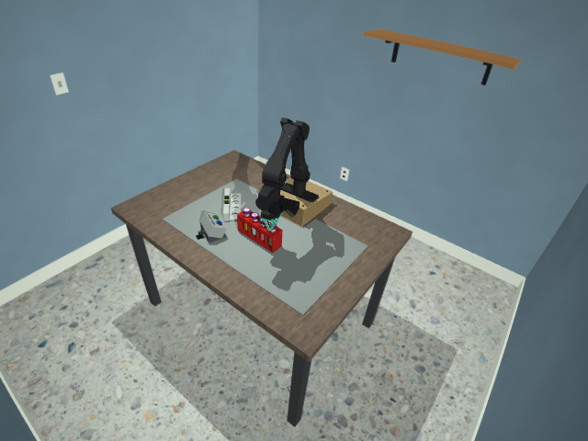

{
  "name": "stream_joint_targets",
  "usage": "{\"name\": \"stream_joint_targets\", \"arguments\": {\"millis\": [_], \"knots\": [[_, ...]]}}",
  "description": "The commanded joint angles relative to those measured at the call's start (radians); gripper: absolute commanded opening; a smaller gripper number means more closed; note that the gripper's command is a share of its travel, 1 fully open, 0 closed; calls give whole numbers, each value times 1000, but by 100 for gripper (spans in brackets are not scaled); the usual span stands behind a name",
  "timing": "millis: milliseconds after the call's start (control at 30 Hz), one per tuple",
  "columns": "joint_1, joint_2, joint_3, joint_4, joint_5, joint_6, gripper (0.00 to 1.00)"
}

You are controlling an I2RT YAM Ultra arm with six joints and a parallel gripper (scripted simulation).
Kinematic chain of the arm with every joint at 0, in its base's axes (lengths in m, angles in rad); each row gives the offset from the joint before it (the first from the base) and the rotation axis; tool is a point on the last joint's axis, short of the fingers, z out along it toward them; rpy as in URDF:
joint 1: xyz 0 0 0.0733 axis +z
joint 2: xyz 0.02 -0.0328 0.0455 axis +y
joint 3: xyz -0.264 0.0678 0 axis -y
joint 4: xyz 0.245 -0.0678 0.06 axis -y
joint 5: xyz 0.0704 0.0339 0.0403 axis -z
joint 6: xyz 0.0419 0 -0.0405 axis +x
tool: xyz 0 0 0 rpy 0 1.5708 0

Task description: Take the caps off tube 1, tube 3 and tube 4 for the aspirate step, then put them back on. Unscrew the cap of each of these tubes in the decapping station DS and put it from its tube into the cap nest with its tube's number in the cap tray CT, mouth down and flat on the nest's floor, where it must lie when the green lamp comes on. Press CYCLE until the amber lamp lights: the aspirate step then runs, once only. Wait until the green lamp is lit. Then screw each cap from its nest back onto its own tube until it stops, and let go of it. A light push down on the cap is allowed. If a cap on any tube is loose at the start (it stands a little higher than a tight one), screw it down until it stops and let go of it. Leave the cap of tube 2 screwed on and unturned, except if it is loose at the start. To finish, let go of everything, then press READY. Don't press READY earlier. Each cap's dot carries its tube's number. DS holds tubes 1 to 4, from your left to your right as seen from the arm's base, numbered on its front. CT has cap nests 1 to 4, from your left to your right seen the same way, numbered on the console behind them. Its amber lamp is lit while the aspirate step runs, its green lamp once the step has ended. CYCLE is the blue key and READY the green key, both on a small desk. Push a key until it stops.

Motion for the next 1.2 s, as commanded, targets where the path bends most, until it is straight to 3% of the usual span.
{"name": "stream_joint_targets", "arguments": {"millis": [0, 33, 200, 400, 467, 533, 800, 933, 1033, 1100, 1167], "knots": [[1, -8, 10, 1, 0, -5, 49], [1, -8, 10, 1, 0, -5, 49], [0, -10, 17, -9, 0, 396, 49], [0, -12, 21, -14, 0, 661, 49], [0, -12, 21, -14, 0, 661, 49], [0, -13, 24, -18, 0, 827, 49], [0, -15, 30, -25, 0, 1160, 49], [-1, -14, 31, -26, 0, 1409, 49], [-1, -14, 31, -26, 0, 1410, 49], [-1, -14, 31, -26, 0, 1576, 49], [-1, -14, 31, -26, 0, 1578, 49]]}}
